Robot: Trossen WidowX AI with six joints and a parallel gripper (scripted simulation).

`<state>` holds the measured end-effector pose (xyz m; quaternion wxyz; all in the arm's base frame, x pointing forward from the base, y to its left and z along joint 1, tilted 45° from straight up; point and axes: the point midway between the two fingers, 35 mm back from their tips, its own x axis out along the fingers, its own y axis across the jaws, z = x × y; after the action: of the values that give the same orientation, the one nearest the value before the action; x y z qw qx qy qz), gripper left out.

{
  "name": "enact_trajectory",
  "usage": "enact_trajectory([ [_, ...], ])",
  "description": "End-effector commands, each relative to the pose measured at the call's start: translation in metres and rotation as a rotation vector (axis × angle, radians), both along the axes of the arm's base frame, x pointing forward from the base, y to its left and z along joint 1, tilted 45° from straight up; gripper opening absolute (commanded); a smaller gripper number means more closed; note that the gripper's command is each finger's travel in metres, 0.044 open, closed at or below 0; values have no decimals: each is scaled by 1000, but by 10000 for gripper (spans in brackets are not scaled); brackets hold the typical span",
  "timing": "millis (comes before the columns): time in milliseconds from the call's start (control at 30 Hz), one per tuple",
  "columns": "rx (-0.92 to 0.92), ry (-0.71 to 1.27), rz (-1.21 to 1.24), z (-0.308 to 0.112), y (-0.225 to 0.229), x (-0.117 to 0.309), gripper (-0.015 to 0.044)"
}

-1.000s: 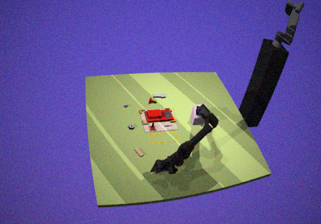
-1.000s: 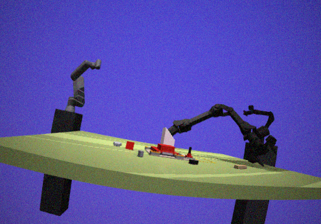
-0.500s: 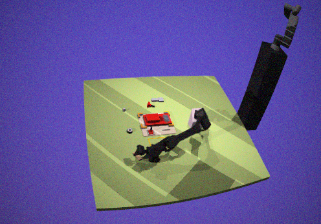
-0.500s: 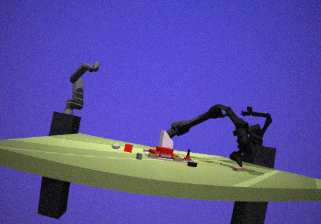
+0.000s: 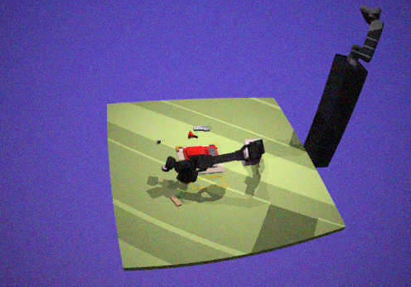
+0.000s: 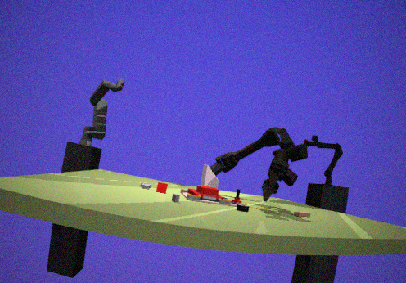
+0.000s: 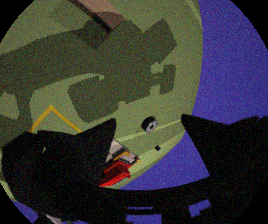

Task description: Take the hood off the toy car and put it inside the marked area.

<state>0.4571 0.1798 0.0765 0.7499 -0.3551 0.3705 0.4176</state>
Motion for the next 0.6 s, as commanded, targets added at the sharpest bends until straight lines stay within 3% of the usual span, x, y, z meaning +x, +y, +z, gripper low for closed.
enact_trajectory([
  [0,3,121,-61,-28,-31,-8,440],
  [300,122,465,-286,-73,-107,-41,440],
  [567,346,843,-580,-100,-174,-92,440],
])
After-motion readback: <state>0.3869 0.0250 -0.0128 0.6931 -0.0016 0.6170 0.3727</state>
